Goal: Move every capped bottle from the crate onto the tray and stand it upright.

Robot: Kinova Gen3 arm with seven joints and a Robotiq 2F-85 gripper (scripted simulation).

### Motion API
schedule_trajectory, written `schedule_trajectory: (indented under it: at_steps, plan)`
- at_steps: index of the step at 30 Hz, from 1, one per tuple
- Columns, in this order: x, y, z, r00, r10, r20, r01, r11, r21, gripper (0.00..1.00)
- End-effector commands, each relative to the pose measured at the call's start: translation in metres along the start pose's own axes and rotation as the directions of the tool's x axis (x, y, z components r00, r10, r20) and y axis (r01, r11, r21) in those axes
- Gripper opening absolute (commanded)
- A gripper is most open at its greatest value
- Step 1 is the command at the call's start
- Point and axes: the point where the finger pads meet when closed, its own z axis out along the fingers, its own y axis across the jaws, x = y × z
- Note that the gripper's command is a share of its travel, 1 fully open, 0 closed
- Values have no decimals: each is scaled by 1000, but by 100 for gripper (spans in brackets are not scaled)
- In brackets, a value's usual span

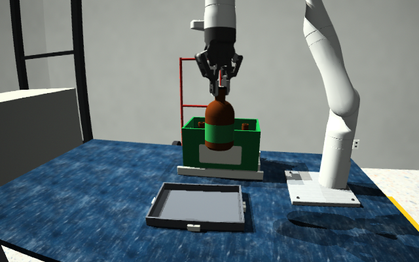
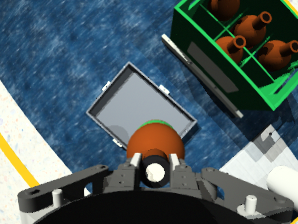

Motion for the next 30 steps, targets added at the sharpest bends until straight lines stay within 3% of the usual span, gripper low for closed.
schedule_trajectory:
  at_steps: [1, 8, 30]
  plan:
    - [0, -3, 0, 1000, 3, -8, -3, 1000, -4, 0]
    - [-4, -8, 0, 1000, 2, -10, -2, 1000, -6, 0]
    - [-5, -7, 35, 1000, 0, -6, 0, 1000, -4, 0]
